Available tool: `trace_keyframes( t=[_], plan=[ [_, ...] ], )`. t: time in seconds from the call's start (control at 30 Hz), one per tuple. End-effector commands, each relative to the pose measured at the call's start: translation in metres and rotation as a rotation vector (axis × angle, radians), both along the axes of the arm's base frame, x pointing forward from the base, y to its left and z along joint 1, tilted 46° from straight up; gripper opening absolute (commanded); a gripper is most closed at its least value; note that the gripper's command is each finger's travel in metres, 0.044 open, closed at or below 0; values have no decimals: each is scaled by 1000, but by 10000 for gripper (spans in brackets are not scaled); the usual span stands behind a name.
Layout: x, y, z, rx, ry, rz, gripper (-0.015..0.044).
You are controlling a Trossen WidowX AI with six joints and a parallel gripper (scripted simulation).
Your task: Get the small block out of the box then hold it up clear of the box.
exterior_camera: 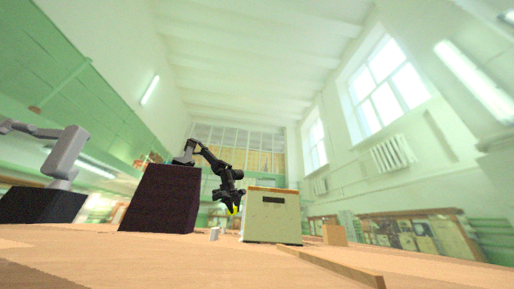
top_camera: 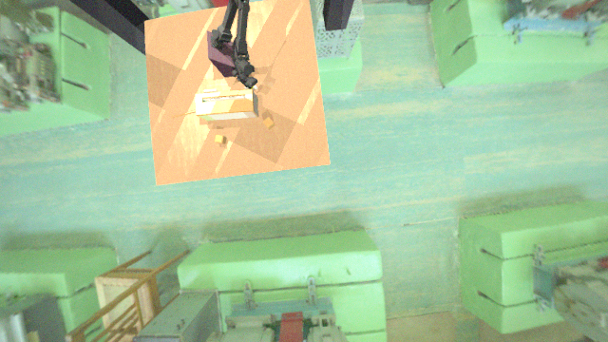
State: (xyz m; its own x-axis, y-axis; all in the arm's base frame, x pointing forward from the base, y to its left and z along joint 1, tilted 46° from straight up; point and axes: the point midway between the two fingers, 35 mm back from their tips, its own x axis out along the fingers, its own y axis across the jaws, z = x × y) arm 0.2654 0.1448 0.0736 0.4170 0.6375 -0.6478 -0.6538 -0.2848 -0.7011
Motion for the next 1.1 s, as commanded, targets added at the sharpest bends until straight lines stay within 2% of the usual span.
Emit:
trace_keyframes(
  t=[0.0, 1.07],
  plan=[
    [0, -3, 4, 68, 84, -88, 0],
    [-10, -28, 9, 607, 921, -859, 0]
  ],
)
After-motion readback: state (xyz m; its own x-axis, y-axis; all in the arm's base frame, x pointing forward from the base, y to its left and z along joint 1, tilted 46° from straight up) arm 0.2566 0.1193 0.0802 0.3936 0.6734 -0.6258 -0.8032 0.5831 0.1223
